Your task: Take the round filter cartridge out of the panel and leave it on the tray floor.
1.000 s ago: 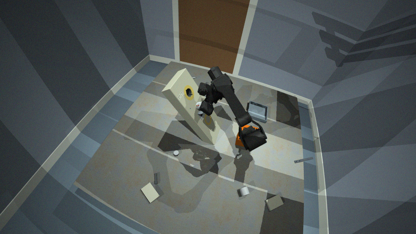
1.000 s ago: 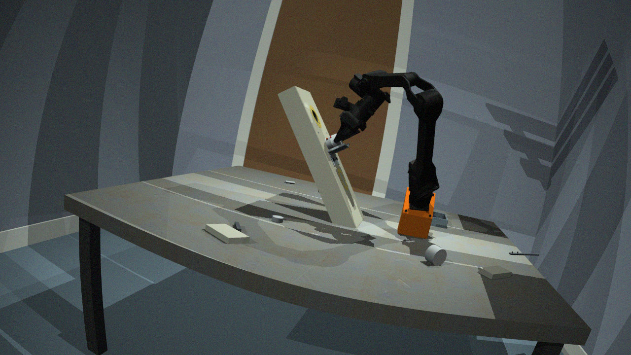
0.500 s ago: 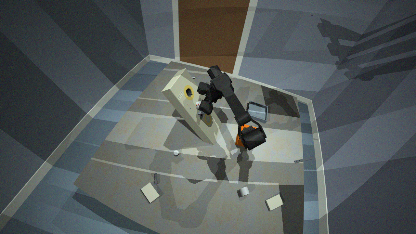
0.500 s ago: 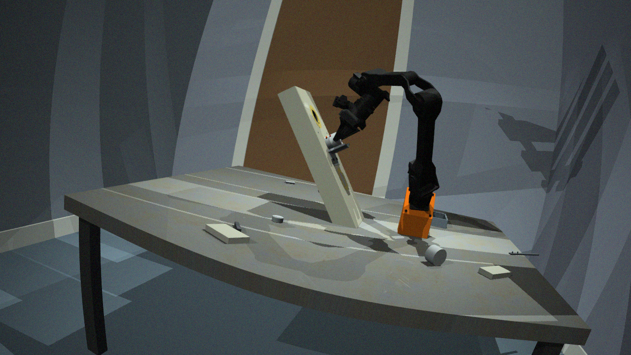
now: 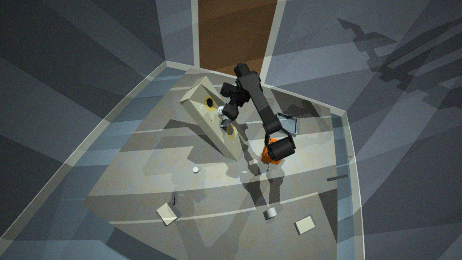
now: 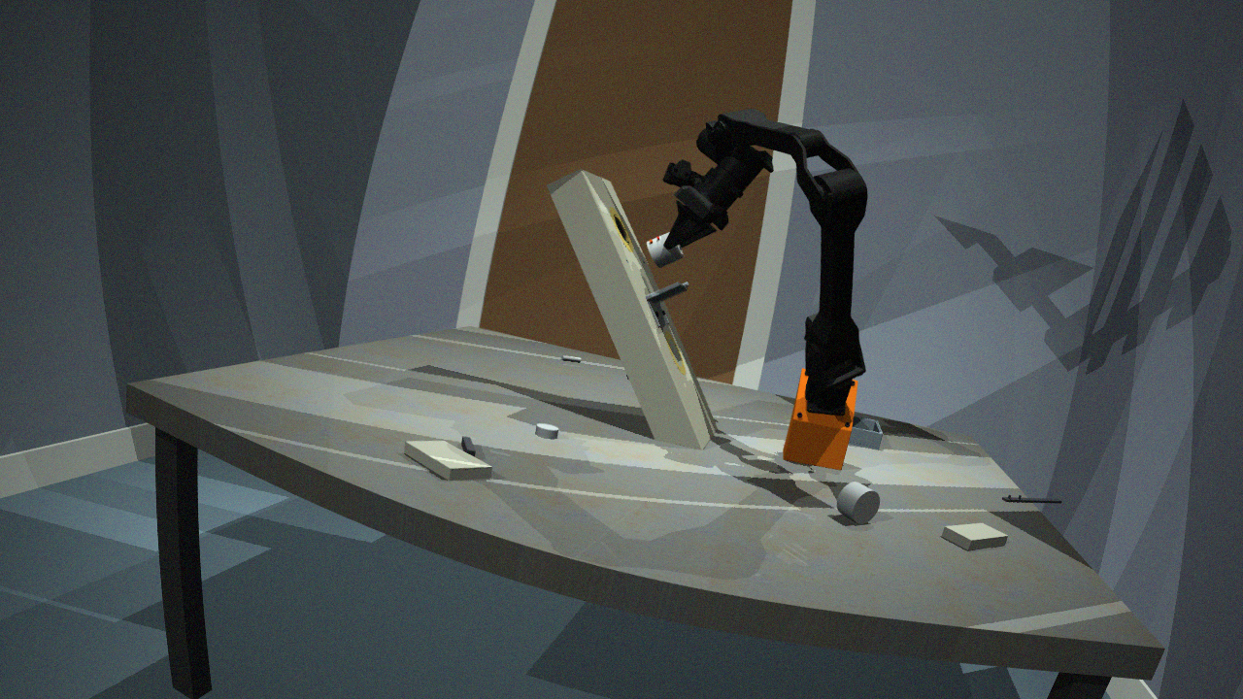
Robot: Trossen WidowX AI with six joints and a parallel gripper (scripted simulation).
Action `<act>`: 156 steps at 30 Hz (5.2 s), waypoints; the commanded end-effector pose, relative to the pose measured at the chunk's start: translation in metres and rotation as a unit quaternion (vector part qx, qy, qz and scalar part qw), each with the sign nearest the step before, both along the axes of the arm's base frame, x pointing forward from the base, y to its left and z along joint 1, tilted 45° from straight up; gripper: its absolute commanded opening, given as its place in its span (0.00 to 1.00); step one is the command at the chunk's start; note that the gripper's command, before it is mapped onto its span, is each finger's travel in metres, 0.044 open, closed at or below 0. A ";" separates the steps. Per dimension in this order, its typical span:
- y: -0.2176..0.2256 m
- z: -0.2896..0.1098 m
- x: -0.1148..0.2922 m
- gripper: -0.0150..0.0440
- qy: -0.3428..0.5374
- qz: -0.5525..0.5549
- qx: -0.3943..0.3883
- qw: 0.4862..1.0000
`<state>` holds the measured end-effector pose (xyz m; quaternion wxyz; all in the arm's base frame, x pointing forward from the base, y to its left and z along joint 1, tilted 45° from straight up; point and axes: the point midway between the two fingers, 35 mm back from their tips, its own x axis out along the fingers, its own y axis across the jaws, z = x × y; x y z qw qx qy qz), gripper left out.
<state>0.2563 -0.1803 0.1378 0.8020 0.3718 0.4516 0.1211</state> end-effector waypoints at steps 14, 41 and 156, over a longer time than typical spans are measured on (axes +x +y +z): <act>-0.045 0.023 -0.031 0.25 0.000 -0.010 0.001 1.000; -0.112 -0.094 -0.094 0.25 0.173 -0.139 0.017 0.975; -0.026 -0.295 -0.353 1.00 0.546 -0.554 0.054 0.625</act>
